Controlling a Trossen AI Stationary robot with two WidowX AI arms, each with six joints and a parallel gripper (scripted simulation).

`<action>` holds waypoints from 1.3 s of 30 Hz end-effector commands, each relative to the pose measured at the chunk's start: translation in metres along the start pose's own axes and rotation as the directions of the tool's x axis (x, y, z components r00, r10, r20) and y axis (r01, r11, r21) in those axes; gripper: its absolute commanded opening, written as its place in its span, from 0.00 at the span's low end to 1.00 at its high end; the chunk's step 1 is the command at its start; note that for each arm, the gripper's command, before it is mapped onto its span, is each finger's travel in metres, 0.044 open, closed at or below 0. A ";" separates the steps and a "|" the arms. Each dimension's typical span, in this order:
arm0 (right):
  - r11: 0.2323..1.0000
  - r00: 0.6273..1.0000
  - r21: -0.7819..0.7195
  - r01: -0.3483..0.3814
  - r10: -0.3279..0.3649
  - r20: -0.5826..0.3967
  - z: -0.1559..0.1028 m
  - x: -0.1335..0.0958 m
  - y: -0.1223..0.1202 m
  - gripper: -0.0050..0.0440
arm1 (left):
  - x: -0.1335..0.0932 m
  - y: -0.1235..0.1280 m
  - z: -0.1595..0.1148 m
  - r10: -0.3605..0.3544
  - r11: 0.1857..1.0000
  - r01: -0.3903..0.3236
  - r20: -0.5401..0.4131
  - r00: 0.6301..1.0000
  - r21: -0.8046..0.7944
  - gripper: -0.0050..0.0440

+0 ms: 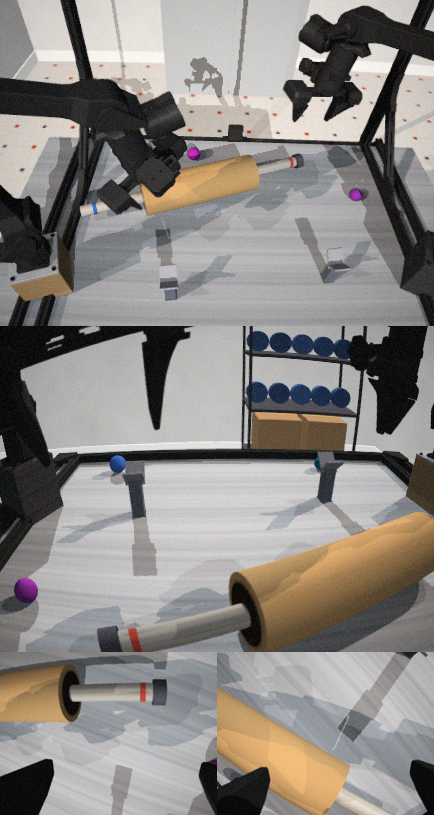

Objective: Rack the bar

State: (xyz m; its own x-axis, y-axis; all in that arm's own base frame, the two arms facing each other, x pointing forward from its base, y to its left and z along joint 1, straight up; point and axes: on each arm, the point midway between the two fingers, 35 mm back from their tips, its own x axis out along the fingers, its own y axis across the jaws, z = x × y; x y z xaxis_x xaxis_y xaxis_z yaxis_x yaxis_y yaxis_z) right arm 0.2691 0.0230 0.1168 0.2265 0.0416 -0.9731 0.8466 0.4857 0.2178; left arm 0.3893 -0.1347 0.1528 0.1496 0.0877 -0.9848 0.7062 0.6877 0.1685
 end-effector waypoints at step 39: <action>0.500 0.974 -0.865 0.038 -0.213 -0.081 -0.150 0.038 -0.049 1.00 | 0.113 0.012 0.033 -0.169 -0.037 -0.047 -0.040 0.985 -0.998 1.00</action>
State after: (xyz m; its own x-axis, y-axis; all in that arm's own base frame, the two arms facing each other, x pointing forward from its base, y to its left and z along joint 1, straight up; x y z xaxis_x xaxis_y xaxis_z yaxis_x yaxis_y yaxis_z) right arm 0.1675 0.1327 0.0610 0.0062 0.0199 -0.9998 0.0382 0.9991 0.0201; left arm 0.4351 -0.1392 0.0497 0.0043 0.0039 -1.0000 -0.7008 0.7133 -0.0002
